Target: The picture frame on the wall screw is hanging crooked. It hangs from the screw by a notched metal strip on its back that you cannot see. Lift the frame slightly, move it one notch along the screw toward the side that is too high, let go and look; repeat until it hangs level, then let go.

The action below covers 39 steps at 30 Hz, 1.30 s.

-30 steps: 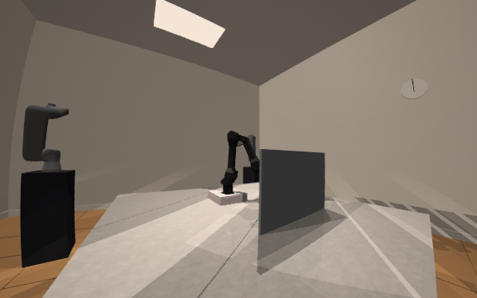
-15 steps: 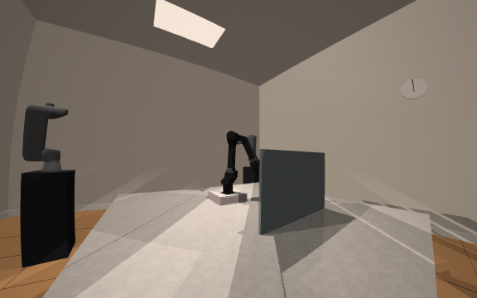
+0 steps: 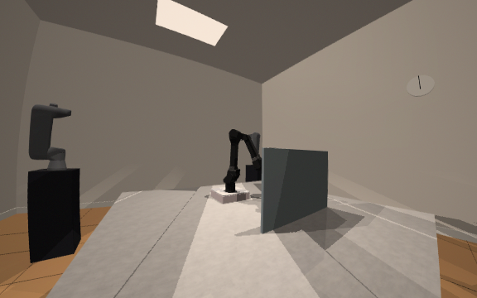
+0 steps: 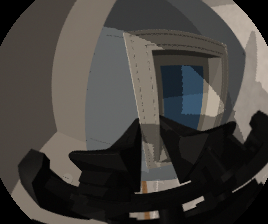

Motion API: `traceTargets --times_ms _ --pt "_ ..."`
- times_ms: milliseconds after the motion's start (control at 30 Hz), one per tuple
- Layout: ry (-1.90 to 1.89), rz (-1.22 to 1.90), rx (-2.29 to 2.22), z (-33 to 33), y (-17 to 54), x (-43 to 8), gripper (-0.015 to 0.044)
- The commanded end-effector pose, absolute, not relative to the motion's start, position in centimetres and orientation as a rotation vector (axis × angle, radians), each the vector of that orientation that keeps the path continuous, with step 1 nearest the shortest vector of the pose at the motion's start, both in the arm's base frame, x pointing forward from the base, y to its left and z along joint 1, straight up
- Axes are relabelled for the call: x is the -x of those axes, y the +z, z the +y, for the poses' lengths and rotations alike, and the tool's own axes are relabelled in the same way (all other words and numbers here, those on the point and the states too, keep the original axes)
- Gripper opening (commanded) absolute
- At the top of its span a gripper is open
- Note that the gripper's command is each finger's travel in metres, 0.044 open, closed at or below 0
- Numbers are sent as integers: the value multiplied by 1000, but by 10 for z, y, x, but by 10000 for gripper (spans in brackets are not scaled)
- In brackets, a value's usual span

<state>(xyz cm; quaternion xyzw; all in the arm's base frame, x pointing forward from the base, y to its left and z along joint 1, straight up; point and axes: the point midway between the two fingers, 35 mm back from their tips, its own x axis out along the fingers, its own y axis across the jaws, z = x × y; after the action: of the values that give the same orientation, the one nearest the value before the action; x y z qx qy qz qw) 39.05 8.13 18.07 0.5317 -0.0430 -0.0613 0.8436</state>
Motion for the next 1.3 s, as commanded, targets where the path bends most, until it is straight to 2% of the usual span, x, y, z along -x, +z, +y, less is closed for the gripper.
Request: traceTargets --times_ms 0,1267 --pt "-121 -96 -1124 82 182 -391 0" --pt "-121 -96 -1124 79 175 -390 0"
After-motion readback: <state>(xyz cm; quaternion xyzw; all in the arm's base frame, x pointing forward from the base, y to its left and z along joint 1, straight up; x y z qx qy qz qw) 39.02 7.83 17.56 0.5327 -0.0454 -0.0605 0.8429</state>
